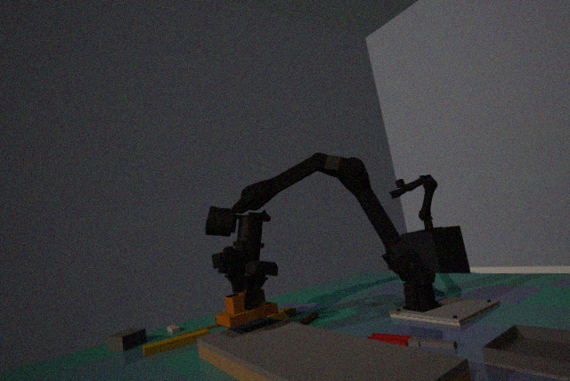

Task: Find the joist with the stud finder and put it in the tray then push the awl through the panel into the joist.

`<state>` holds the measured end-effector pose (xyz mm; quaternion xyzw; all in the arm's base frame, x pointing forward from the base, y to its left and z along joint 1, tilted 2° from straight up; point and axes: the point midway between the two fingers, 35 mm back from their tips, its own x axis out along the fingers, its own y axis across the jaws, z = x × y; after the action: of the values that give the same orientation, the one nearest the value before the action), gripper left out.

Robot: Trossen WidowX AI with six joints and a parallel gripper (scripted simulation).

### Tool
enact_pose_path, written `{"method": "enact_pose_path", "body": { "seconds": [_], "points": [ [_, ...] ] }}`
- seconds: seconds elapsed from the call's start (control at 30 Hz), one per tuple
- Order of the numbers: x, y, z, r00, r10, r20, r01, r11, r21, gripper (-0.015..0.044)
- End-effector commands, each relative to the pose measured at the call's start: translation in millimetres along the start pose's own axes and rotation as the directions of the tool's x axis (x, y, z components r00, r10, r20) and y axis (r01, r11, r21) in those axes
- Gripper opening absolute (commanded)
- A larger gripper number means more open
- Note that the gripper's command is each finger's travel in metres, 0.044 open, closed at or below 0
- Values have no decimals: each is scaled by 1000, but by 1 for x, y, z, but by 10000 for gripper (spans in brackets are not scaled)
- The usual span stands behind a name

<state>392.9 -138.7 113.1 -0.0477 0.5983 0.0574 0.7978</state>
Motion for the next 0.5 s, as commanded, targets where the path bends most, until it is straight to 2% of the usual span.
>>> {"method": "enact_pose_path", "body": {
  "seconds": [0.0, 0.47],
  "points": [
    [4, -1, -1, 1000, -4, 1, 4, 1000, 4, 0],
    [23, 0, -7, 1000, -4, 1, 4, 1000, 4, 0]
  ]
}}
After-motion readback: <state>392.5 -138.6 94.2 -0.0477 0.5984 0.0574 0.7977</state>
